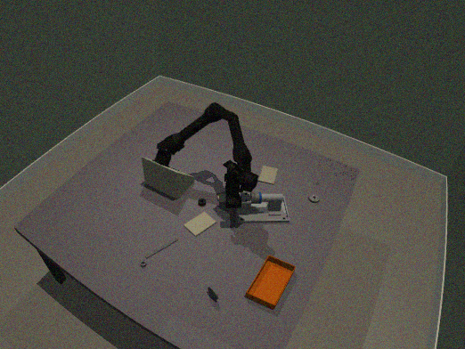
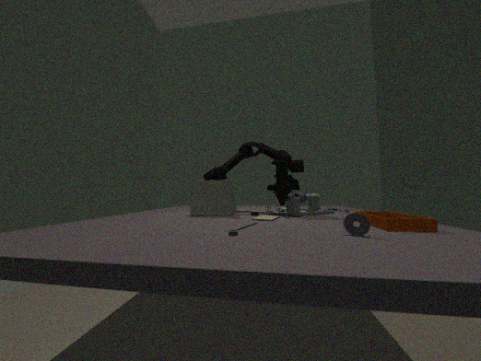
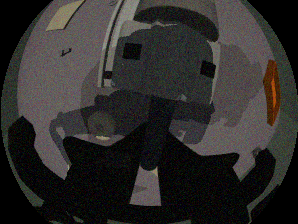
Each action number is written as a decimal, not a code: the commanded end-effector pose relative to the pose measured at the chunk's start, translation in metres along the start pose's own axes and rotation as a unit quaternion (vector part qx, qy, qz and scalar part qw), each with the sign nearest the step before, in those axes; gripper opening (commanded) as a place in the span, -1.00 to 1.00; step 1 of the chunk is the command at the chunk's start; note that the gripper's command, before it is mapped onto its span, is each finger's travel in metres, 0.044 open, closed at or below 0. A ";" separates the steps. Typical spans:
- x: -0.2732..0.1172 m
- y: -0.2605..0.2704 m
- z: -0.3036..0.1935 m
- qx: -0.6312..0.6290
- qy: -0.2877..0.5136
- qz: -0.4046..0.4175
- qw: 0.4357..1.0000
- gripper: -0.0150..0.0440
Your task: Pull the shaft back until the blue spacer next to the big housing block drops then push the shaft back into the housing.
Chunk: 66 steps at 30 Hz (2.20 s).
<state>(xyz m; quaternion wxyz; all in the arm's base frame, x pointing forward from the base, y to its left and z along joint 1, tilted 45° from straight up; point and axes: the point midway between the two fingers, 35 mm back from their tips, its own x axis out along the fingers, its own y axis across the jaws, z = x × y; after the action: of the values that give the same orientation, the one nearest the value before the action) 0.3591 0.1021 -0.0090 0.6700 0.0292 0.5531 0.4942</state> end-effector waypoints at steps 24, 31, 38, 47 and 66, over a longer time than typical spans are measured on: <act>0.000 -0.001 -0.005 0.000 0.001 -0.002 1.000 -0.49; 0.000 -0.001 -0.006 0.000 0.001 -0.002 1.000 -0.49; 0.000 -0.001 -0.007 0.000 0.001 -0.002 1.000 -0.49; 0.000 -0.001 -0.008 0.000 0.001 -0.002 1.000 -0.49; 0.000 -0.001 -0.010 0.000 0.001 -0.002 1.000 -0.49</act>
<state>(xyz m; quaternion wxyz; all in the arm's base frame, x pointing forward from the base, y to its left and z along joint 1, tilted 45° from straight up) 0.3531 0.0981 -0.0122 0.6701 0.0289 0.5529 0.4943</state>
